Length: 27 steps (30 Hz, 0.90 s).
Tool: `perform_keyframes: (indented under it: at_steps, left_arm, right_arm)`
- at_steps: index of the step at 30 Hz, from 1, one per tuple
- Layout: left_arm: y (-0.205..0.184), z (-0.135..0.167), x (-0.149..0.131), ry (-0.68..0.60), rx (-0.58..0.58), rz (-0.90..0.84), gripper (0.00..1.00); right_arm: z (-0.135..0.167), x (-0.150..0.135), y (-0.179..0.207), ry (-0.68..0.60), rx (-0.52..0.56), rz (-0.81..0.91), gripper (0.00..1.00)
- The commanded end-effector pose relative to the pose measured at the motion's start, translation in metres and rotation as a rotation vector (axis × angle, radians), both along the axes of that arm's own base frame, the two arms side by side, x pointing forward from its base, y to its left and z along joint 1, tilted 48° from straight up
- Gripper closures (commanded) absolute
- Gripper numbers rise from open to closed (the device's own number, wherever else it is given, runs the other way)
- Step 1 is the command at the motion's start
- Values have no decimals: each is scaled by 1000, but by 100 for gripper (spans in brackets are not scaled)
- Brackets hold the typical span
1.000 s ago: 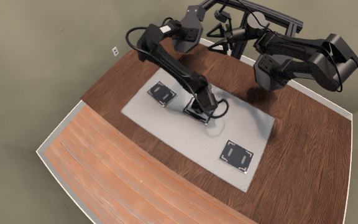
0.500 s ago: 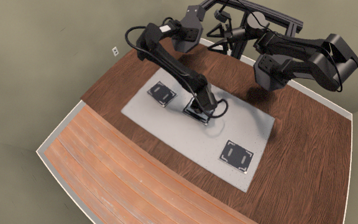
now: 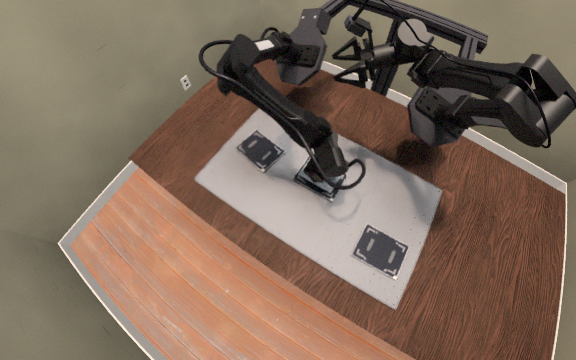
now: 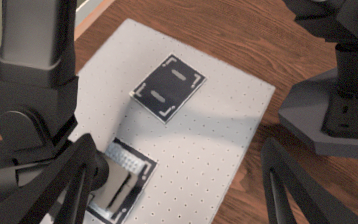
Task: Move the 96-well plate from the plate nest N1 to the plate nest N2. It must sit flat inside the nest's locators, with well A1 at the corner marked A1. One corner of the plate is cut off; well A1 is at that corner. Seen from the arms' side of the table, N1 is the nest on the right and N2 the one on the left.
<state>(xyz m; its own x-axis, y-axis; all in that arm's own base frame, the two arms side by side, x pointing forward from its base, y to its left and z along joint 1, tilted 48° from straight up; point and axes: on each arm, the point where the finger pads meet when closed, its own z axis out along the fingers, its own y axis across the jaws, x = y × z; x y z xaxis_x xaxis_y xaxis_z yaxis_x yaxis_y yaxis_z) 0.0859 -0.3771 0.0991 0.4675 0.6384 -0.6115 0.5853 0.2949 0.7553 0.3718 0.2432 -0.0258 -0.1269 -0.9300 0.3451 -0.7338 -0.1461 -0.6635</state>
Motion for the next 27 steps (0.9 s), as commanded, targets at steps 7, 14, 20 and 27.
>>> perform_keyframes:
  at_steps: [7,14,20,27]
  left_arm:
    - [-2,3,-6,2,-16,-17,0]
    - [-2,3,-6,2,-16,-17,0]
    - [-2,3,-6,2,-16,-17,0]
    - [-2,3,-6,2,-16,-17,0]
  right_arm:
    - [-8,-6,5,9,-3,41,22]
    - [-14,-8,0,23,-17,33,22]
    - [-14,-8,0,23,-17,33,22]
    - [-14,-8,0,23,-17,33,22]
